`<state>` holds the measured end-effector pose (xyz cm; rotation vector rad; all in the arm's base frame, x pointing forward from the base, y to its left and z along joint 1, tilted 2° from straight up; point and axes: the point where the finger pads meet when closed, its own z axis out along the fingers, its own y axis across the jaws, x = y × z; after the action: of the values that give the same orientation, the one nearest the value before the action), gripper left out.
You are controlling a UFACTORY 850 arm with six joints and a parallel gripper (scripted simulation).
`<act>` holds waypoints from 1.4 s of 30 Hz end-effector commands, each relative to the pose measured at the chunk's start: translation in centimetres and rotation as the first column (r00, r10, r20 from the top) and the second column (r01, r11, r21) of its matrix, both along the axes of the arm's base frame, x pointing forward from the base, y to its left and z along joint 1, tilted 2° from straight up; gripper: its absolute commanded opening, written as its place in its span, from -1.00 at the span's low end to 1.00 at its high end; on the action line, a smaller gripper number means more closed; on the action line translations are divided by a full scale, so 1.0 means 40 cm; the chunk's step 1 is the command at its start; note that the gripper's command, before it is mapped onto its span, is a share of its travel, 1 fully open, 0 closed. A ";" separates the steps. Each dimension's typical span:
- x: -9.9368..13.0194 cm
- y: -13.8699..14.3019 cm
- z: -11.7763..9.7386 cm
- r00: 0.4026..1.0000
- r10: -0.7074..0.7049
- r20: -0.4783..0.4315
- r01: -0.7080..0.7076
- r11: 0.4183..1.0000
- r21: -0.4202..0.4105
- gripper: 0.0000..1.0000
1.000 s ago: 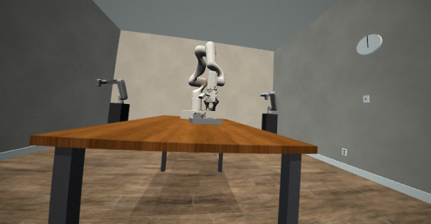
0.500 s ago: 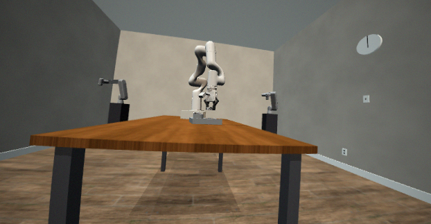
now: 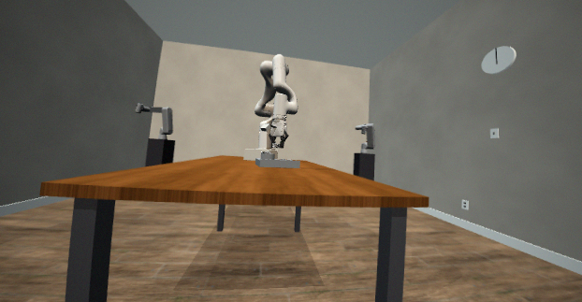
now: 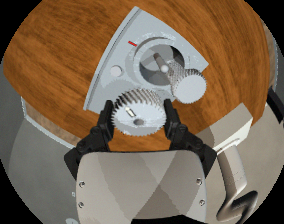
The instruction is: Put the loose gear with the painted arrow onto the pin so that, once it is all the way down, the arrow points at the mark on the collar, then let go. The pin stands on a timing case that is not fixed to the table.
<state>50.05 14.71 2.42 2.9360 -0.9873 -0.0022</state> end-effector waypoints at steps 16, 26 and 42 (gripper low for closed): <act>0.031 -0.133 0.007 0.974 -0.227 0.009 0.227 0.974 0.002 -1.00; 0.031 -0.133 0.007 0.882 -0.471 0.020 0.471 0.882 0.002 -1.00; 0.031 -0.133 0.007 0.844 -0.536 0.023 0.536 0.844 0.002 -1.00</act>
<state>51.20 9.37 2.62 2.5496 -1.7695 0.0086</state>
